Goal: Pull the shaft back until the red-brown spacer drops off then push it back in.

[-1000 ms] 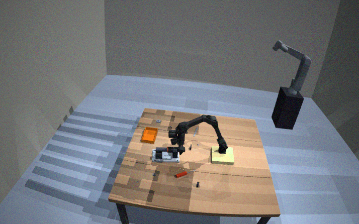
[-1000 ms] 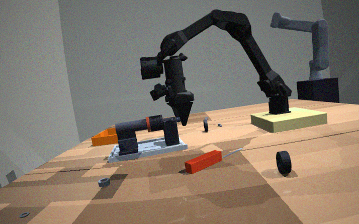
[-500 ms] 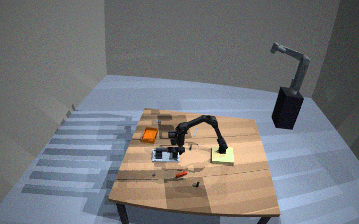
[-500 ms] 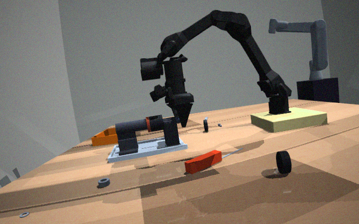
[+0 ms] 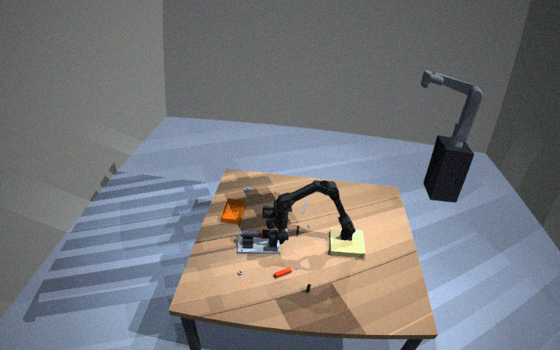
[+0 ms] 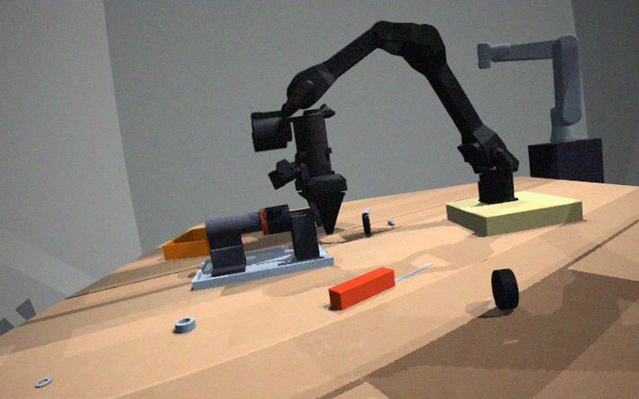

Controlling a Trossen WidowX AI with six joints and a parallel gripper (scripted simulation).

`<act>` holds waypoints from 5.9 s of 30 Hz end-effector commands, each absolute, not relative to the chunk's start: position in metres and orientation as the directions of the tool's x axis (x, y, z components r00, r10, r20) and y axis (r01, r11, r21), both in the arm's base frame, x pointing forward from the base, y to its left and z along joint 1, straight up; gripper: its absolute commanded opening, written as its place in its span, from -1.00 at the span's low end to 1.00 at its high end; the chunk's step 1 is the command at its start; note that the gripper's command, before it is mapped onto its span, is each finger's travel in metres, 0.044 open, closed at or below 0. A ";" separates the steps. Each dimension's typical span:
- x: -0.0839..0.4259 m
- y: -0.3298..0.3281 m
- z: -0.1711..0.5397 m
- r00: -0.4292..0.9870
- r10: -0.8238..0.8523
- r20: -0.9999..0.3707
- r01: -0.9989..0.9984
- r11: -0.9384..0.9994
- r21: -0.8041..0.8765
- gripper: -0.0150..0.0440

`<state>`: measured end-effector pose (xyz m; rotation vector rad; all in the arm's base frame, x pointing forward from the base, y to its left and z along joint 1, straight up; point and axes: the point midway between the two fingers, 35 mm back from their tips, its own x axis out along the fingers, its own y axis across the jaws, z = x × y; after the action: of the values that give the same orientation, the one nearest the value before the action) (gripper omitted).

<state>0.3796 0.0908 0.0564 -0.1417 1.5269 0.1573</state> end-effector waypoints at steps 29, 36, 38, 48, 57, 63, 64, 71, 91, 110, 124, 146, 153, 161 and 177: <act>0.376 0.090 0.056 0.037 0.009 -0.999 -0.188 0.982 0.002 -0.49; 0.372 0.089 0.056 0.037 0.009 -0.999 -0.188 0.982 0.002 -0.49; 0.371 0.089 0.056 0.037 0.009 -0.999 -0.188 0.982 0.002 -0.49; 0.365 0.088 0.056 0.036 0.009 -0.999 -0.188 0.982 0.002 -0.49; 0.364 0.088 0.056 0.036 0.009 -0.999 -0.188 0.982 0.002 -0.49; 0.364 0.088 0.056 0.036 0.009 -0.999 -0.188 0.982 0.002 -0.49; 0.364 0.088 0.056 0.036 0.009 -0.999 -0.188 0.982 0.002 -0.49; 0.363 0.088 0.056 0.036 0.009 -0.999 -0.188 0.982 0.002 -0.49; 0.361 0.087 0.055 0.036 0.009 -0.999 -0.188 0.982 0.002 -0.49; 0.360 0.087 0.055 0.036 0.009 -0.999 -0.188 0.982 0.002 -0.49; 0.358 0.087 0.055 0.036 0.008 -0.999 -0.188 0.982 0.002 -0.49; 0.356 0.086 0.055 0.035 0.008 -0.999 -0.188 0.982 0.002 -0.49; 0.356 0.086 0.055 0.035 0.008 -0.999 -0.188 0.982 0.002 -0.49; 0.355 0.086 0.055 0.035 0.008 -0.999 -0.188 0.982 0.002 -0.49; 0.353 0.086 0.055 0.035 0.008 -0.999 -0.188 0.982 0.002 -0.49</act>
<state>0.3548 0.0862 0.0550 -0.1433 1.5263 0.1538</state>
